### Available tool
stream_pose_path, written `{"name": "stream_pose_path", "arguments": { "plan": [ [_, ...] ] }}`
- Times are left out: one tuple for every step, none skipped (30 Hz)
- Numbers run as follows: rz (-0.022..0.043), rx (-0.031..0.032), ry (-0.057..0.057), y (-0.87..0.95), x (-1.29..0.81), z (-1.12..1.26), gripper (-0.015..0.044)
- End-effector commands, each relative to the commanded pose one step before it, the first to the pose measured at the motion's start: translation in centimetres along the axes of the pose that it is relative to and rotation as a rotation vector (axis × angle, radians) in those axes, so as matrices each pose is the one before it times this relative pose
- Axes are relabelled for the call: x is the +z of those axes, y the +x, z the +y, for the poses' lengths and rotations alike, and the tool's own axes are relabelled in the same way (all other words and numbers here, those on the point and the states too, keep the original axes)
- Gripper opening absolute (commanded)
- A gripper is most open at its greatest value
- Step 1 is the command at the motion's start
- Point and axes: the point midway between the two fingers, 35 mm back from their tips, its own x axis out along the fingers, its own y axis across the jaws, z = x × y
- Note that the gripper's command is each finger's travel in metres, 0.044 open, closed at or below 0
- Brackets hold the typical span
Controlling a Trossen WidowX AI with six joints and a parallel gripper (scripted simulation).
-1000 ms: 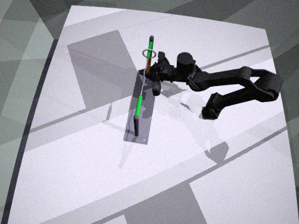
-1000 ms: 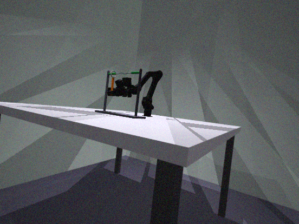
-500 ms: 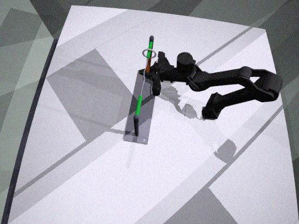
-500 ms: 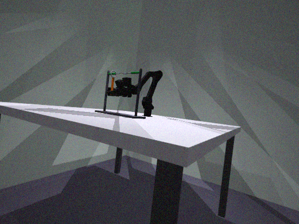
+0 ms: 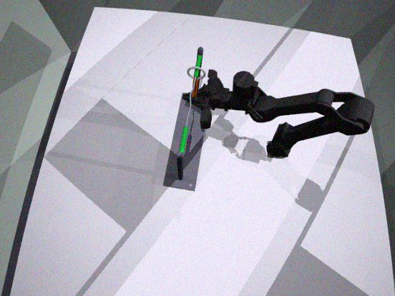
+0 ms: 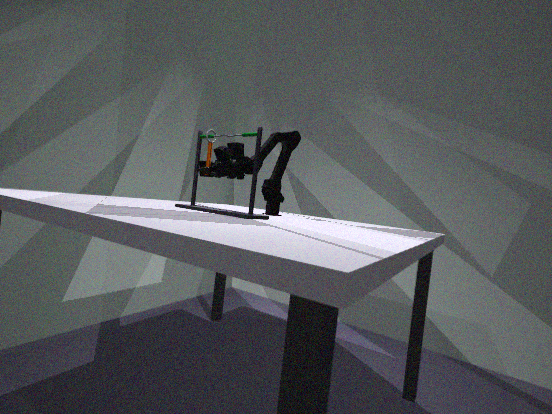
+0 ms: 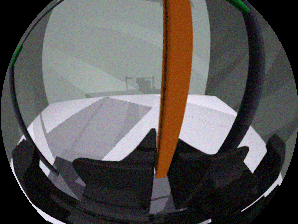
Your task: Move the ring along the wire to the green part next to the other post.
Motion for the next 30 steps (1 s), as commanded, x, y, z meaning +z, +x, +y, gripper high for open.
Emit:
{"name": "stream_pose_path", "arguments": {
  "plan": [
    [-0.00006, -0.00284, 0.0053, -0.034, 0.007, 0.413, -0.0150],
    [0.00010, -0.00014, 0.0002, 0.001, 0.001, 0.101, -0.0150],
    [0.00009, -0.00015, 0.0002, 0.001, 0.001, 0.101, -0.0150],
    [0.00009, -0.00015, 0.0002, 0.001, 0.001, 0.101, -0.0150],
    [0.00009, -0.00015, 0.0002, 0.001, 0.001, 0.101, -0.0150],
    [0.00009, -0.00015, 0.0002, 0.001, 0.001, 0.101, -0.0150],
    [0.00008, -0.00015, 0.0002, 0.001, 0.001, 0.101, -0.0150],
    [0.00008, -0.00018, 0.0003, 0.001, 0.001, 0.101, -0.0150],
    [0.00008, -0.00019, 0.0003, 0.001, 0.001, 0.102, -0.0150],
    [0.00008, -0.00019, 0.0003, 0.000, 0.001, 0.102, -0.0150],
    [0.00008, -0.00019, 0.0003, 0.000, 0.001, 0.102, -0.0150],
    [0.00008, -0.00022, 0.0003, 0.000, 0.001, 0.102, -0.0150],
    [0.00008, -0.00029, 0.0004, 0.000, 0.001, 0.103, -0.0150],
    [0.00008, -0.00031, 0.0004, 0.000, 0.001, 0.104, -0.0150],
    [0.00008, -0.00032, 0.0004, 0.000, 0.001, 0.104, -0.0150],
    [0.00008, -0.00032, 0.0004, 0.000, 0.001, 0.104, -0.0150],
    [0.00008, -0.00040, 0.0005, 0.000, 0.001, 0.104, -0.0150],
    [0.00008, -0.00054, 0.0007, 0.000, 0.001, 0.106, -0.0150],
    [0.00008, -0.00059, 0.0008, 0.000, 0.001, 0.108, -0.0150],
    [0.00008, -0.00061, 0.0008, 0.000, 0.001, 0.108, -0.0150],
    [0.00008, -0.00061, 0.0008, 0.000, 0.000, 0.108, -0.0150],
    [0.00008, -0.00078, 0.0010, 0.000, 0.000, 0.109, -0.0150],
    [0.00008, -0.00104, 0.0014, 0.000, 0.000, 0.113, -0.0150],
    [0.00008, -0.00113, 0.0015, -0.001, 0.000, 0.116, -0.0150],
    [0.00008, -0.00115, 0.0015, -0.001, 0.000, 0.116, -0.0150],
    [0.00008, -0.00116, 0.0015, -0.001, 0.000, 0.115, -0.0150],
    [0.00008, -0.00146, 0.0019, -0.001, 0.000, 0.118, -0.0150],
    [0.00008, -0.00183, 0.0024, -0.001, 0.000, 0.124, -0.0150],
    [0.00008, -0.00196, 0.0026, -0.001, -0.001, 0.127, -0.0150],
    [0.00008, -0.00198, 0.0026, -0.002, -0.001, 0.127, -0.0150]
  ]
}}
